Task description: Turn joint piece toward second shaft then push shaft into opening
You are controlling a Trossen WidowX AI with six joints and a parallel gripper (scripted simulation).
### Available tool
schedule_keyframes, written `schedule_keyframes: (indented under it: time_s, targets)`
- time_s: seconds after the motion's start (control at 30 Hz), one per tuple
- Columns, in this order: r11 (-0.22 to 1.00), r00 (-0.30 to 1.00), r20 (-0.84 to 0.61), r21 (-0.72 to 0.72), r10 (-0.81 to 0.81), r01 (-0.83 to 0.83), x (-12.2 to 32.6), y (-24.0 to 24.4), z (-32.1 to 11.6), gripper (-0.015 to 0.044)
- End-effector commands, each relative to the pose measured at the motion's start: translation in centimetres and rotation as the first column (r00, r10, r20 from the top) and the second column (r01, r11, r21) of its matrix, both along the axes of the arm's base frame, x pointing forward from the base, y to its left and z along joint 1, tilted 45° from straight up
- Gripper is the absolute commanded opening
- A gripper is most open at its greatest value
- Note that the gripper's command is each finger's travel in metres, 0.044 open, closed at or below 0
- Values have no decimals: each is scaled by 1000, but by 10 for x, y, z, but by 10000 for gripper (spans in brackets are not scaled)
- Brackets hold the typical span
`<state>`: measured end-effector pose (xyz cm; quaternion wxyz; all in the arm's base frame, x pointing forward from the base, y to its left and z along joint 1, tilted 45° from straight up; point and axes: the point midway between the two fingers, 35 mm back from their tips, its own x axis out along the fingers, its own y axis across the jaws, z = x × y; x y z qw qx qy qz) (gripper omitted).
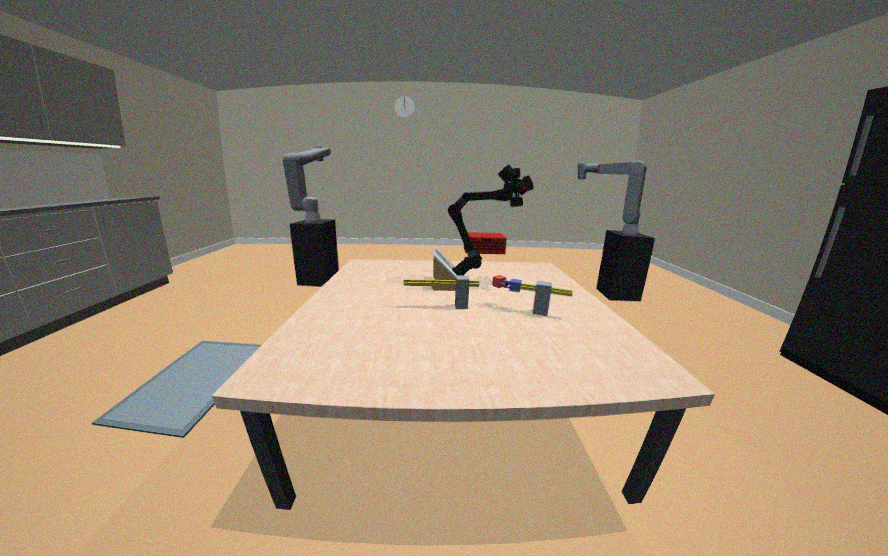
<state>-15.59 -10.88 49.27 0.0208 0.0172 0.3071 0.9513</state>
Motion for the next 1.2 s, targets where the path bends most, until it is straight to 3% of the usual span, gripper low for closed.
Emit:
schedule_keyframes:
  time_s: [0.0, 0.37, 0.6, 0.87, 1.17]
  targets:
    - [1000, 1000, 0, 0, 0, 0, 0, 0, 0, 426]
    - [991, 983, -129, -10, -130, 130, -6, 38, 17, 440]
    - [952, 936, -185, 11, -300, 307, -1, 93, 26, 440]
    - [865, 844, -229, 22, -484, 502, 17, 151, 30, 440]
    - [678, 667, -223, 32, -711, 734, 60, 217, 20, 440]
